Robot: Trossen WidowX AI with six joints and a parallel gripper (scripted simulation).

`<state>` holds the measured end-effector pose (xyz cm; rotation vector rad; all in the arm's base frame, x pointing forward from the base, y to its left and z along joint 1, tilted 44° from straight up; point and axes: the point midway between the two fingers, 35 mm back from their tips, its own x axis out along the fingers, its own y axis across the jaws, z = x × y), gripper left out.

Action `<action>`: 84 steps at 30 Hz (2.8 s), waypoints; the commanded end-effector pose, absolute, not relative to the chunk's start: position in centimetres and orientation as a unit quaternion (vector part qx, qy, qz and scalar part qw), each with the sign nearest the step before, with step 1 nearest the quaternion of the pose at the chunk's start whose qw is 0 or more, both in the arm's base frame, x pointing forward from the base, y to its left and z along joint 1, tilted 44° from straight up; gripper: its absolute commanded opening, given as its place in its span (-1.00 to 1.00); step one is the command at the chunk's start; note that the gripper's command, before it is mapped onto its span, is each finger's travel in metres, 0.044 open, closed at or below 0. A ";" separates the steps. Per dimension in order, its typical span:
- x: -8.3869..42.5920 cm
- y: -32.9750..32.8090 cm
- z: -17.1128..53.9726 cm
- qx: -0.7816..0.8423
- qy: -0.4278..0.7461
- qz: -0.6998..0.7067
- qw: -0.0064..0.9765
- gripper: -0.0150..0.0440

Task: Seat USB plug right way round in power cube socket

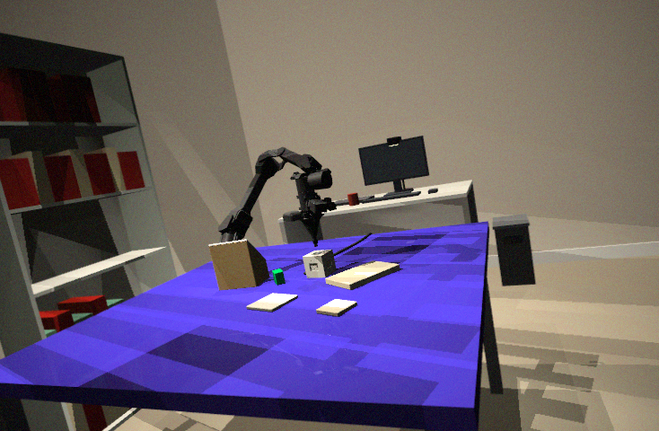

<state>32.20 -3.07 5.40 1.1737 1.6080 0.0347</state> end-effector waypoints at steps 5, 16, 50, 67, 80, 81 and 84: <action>32.2 -3.1 5.4 0.548 0.675 -0.055 0.491 -0.49; 32.2 -3.1 5.4 0.612 0.661 -0.152 0.407 -0.49; 32.2 -3.1 5.4 0.707 0.584 -0.345 0.202 -0.49; 32.2 -3.0 5.2 0.707 0.582 -0.346 0.204 -0.49; 32.2 -3.0 5.1 0.706 0.581 -0.350 0.203 -0.49; 32.2 -3.0 5.0 0.706 0.580 -0.351 0.203 -0.49; 32.2 -3.0 5.0 0.706 0.580 -0.352 0.202 -0.49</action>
